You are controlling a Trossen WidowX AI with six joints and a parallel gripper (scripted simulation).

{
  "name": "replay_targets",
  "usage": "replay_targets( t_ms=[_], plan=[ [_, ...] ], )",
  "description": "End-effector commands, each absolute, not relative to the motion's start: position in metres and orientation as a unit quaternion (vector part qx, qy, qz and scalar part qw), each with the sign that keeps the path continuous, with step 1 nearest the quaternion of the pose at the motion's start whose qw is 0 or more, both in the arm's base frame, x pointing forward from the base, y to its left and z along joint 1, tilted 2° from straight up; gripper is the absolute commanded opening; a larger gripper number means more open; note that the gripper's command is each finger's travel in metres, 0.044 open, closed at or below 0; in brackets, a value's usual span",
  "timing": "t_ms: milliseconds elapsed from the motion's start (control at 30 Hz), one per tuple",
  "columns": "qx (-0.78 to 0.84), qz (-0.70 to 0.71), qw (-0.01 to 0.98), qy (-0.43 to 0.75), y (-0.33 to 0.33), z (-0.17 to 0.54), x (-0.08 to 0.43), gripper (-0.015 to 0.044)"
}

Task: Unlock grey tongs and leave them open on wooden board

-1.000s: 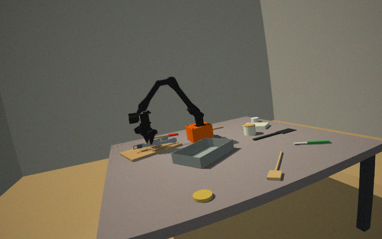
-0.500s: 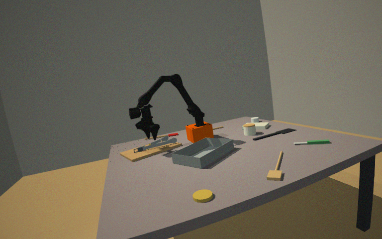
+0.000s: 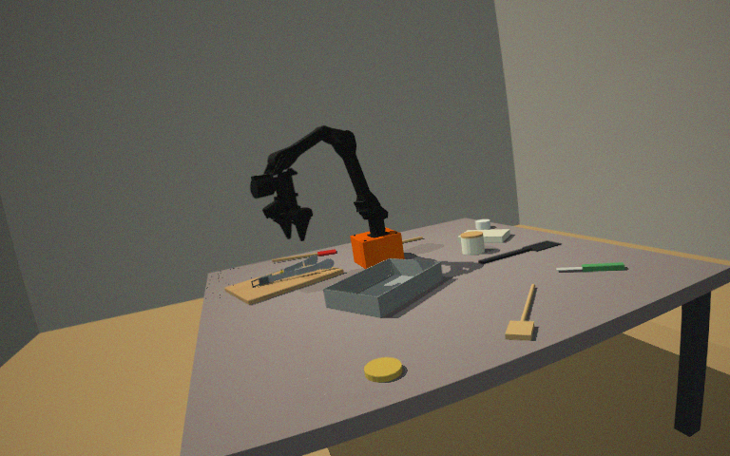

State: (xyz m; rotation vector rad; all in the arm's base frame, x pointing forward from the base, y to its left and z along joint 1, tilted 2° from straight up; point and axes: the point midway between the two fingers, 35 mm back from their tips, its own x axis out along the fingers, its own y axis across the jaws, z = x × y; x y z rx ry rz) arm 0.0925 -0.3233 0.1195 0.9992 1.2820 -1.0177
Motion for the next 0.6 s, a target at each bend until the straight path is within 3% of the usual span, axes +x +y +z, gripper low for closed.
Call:
replay_targets(
  t_ms=[0, 567],
  plan=[
    [0.418, -0.437, 0.585, 0.540, -0.3227, 0.1525, 0.0919, 0.0440],
    [0.418, -0.437, 0.585, 0.540, -0.3224, 0.1546, 0.0917, 0.0440]
  ],
)
